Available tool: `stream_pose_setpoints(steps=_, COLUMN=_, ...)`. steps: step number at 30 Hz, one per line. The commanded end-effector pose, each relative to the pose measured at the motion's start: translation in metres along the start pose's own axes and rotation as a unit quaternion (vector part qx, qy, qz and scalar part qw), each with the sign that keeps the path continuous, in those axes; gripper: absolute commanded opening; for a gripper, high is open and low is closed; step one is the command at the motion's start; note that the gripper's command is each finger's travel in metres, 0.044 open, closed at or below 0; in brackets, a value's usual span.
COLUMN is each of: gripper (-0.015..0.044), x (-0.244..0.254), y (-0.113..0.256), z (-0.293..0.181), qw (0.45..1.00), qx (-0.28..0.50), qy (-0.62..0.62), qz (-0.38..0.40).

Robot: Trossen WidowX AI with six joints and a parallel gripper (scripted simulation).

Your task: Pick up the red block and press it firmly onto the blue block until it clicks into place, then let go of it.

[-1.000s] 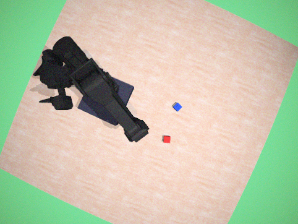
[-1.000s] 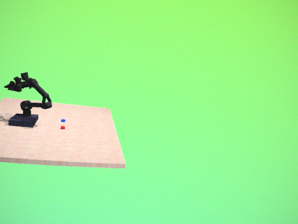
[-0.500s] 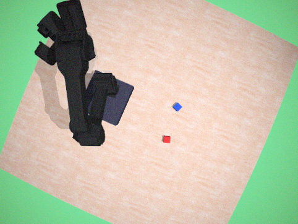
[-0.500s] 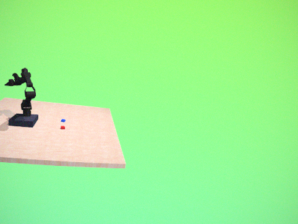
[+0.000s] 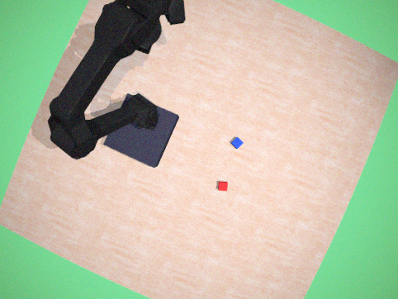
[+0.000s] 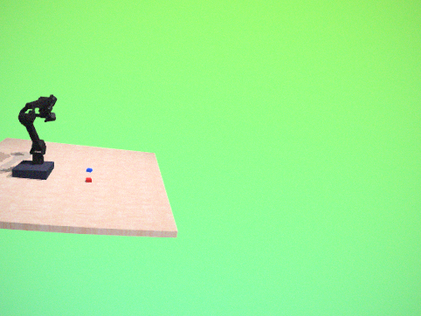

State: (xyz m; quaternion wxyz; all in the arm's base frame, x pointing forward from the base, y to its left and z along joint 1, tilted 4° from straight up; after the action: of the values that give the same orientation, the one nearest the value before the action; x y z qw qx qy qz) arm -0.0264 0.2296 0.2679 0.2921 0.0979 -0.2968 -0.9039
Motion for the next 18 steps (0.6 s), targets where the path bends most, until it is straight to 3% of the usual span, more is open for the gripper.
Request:
stream_pose_setpoints(steps=1, gripper=0.0440, x=-0.045, y=0.007, z=-0.014, qw=0.996, qx=0.034, qy=-0.049, qz=-0.062)
stream_pose_setpoints(steps=9, gripper=0.0440, x=-0.135, y=0.044, z=-0.073, qw=0.960, qx=0.108, qy=-0.174, qz=-0.193)
stream_pose_setpoints(steps=18, gripper=0.0440, x=-0.197, y=0.118, z=-0.172, qw=0.878, qx=0.185, qy=-0.325, qz=-0.297)
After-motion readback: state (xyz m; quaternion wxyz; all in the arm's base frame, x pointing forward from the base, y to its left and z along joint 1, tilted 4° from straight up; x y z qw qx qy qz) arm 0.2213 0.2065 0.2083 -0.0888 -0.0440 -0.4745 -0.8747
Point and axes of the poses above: the point midway between the two fingers, 35 mm back from their tips, its own y axis back along the fingers, its own x axis across the jaws, z = x × y, the point moved 1 cm from there along y, back along the fingers, and after that the axes turned 7 degrees about y, right-handed, at the moved point
